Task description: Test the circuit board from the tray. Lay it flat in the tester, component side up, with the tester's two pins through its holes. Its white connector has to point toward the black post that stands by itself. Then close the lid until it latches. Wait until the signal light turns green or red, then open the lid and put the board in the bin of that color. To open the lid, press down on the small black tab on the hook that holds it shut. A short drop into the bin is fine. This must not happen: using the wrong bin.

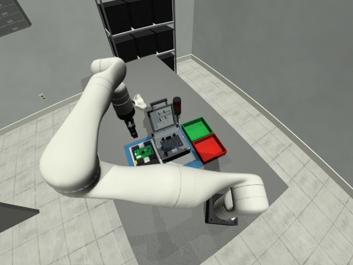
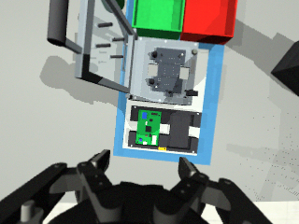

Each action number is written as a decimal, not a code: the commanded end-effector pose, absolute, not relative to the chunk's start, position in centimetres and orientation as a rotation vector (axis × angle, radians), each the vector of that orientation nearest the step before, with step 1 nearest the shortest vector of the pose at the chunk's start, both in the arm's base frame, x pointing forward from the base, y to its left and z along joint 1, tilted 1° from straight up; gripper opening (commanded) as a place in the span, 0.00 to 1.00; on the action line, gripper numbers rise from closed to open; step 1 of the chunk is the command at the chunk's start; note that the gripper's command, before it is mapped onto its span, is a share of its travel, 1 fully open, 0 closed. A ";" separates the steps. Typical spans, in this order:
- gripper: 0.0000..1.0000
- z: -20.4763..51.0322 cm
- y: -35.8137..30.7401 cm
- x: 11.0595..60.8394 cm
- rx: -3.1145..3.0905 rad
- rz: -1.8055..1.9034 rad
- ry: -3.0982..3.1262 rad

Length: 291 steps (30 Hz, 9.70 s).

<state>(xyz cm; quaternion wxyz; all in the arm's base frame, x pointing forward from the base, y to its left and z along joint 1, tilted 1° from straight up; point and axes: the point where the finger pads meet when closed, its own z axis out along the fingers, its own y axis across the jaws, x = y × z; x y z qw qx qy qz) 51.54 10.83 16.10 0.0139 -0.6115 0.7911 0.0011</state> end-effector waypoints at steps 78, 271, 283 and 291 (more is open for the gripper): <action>1.00 -4.9 11.0 51.7 -1.908 0.002 2.475; 0.77 -4.8 11.0 51.8 -1.908 0.002 2.476; 0.77 -4.3 11.0 51.8 -1.908 0.002 2.476; 0.77 -3.5 11.0 51.8 -1.908 0.002 2.475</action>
